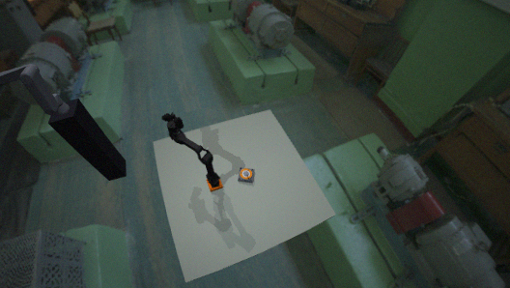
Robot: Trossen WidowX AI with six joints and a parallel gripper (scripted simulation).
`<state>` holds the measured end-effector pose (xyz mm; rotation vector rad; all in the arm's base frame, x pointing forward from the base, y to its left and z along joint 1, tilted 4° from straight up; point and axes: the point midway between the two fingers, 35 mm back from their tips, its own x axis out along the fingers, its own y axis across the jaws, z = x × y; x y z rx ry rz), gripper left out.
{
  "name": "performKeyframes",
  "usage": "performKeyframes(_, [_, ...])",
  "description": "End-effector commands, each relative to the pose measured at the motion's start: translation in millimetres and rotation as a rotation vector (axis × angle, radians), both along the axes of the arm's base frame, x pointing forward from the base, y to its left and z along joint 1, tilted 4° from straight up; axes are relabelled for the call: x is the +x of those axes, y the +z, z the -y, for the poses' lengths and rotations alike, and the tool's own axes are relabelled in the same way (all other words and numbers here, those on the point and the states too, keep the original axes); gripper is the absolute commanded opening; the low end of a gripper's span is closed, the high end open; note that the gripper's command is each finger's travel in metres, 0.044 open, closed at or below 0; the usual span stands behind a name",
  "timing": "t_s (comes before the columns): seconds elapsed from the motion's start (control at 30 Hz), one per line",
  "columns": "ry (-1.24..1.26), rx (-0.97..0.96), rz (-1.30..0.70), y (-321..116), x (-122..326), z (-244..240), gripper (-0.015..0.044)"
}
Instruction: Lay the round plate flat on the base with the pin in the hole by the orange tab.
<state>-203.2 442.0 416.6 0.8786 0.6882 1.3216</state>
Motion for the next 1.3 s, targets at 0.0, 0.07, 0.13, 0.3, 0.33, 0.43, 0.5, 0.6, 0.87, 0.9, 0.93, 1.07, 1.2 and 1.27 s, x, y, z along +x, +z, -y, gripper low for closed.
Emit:
performKeyframes(0.0, [-0.110, -0.107, 0.156, -21.8, 65.4, -26.1, 0.0000])
performKeyframes(0.07, [-0.130, -0.124, 0.181, -25.0, 79.2, -30.0, 0.0000])
performKeyframes(0.13, [-0.185, -0.176, 0.246, -34.0, 118.1, -38.3, 0.0000])
performKeyframes(0.3, [-0.282, -0.315, 0.349, -58.8, 193.2, -45.4, 0.0000])
performKeyframes(0.33, [-0.296, -0.336, 0.362, -62.4, 204.2, -45.1, 0.0000])
performKeyframes(0.43, [-0.367, -0.464, 0.426, -83.3, 266.4, -37.5, 0.0000])
performKeyframes(0.5, [-0.399, -0.533, 0.451, -94.1, 297.4, -29.9, 0.0000])
performKeyframes(0.6, [-0.429, -0.602, 0.466, -104.8, 327.7, -19.8, 0.0000])
performKeyframes(0.87, [-0.515, -0.866, 0.475, -144.9, 432.2, 39.8, 0.0000])
performKeyframes(0.9, [-0.519, -0.902, 0.478, -150.3, 444.0, 49.7, 0.0000])
performKeyframes(0.93, [-0.526, -0.952, 0.473, -157.9, 459.1, 63.5, 0.0000])
performKeyframes(1.07, [-0.537, -1.125, 0.433, -184.6, 505.8, 119.2, 0.0000])
performKeyframes(1.2, [-0.538, -1.236, 0.377, -202.4, 530.4, 162.0, 0.0000])
performKeyframes(1.27, [-0.533, -1.320, 0.320, -216.3, 545.3, 198.5, 0.0000])
